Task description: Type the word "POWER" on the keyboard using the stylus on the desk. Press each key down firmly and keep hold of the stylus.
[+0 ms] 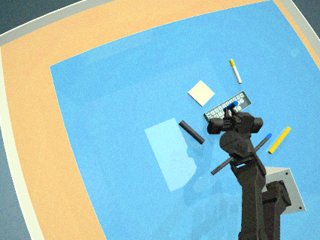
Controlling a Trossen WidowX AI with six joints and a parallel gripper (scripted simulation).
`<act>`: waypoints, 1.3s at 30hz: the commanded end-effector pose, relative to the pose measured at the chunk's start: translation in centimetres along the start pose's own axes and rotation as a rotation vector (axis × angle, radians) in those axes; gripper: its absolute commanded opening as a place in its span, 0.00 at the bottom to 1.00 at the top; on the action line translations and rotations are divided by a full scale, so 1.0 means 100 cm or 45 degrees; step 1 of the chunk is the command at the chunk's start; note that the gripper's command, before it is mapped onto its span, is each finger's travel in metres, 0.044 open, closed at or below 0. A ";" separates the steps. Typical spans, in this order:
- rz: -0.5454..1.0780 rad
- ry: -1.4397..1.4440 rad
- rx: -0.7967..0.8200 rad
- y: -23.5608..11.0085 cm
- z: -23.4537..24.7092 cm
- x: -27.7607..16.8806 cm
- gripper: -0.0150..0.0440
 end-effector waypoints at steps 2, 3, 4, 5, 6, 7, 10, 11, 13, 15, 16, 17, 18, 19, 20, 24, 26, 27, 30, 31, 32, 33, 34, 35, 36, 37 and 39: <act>0.009 0.008 -0.021 0.005 -0.006 -0.011 0.25; 0.009 0.008 -0.021 0.005 -0.006 -0.011 0.25; 0.009 0.008 -0.021 0.005 -0.006 -0.011 0.25; 0.009 0.008 -0.021 0.005 -0.006 -0.011 0.25; 0.009 0.008 -0.021 0.005 -0.006 -0.011 0.25; 0.009 0.008 -0.021 0.005 -0.006 -0.011 0.25; 0.009 0.008 -0.021 0.005 -0.006 -0.011 0.25; 0.009 0.008 -0.021 0.006 -0.006 -0.011 0.30; 0.010 0.008 -0.022 0.006 -0.006 -0.012 0.39; 0.010 0.008 -0.022 0.007 -0.006 -0.013 0.39; 0.010 0.008 -0.022 0.008 -0.006 -0.013 0.39; 0.010 0.008 -0.022 0.008 -0.007 -0.014 0.39; 0.010 0.008 -0.022 0.009 -0.007 -0.015 0.39; 0.010 0.008 -0.022 0.009 -0.007 -0.015 0.39; 0.010 0.008 -0.022 0.009 -0.007 -0.015 0.39; 0.010 0.008 -0.022 0.009 -0.007 -0.015 0.39; 0.010 0.008 -0.022 0.010 -0.007 -0.016 0.39; 0.010 0.008 -0.022 0.010 -0.007 -0.016 0.39; 0.010 0.008 -0.022 0.010 -0.007 -0.017 0.39; 0.010 0.008 -0.022 0.010 -0.007 -0.017 0.39; 0.010 0.008 -0.022 0.011 -0.007 -0.018 0.39; 0.010 0.008 -0.022 0.011 -0.007 -0.018 0.39; 0.010 0.008 -0.022 0.011 -0.007 -0.018 0.39; 0.010 0.008 -0.022 0.011 -0.007 -0.019 0.39; 0.010 0.008 -0.022 0.011 -0.007 -0.019 0.39; 0.010 0.008 -0.022 0.011 -0.007 -0.019 0.39; 0.010 0.008 -0.022 0.012 -0.008 -0.020 0.39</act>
Point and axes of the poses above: the point midway between the two fingers, 35 mm back from their tips, its own y axis out along the fingers, its own z axis across the jaws, x = y × z, the point moved 10 cm from there along -y, back along the fingers, and after that the axes turned 11 degrees about y, right-handed, at the moved point
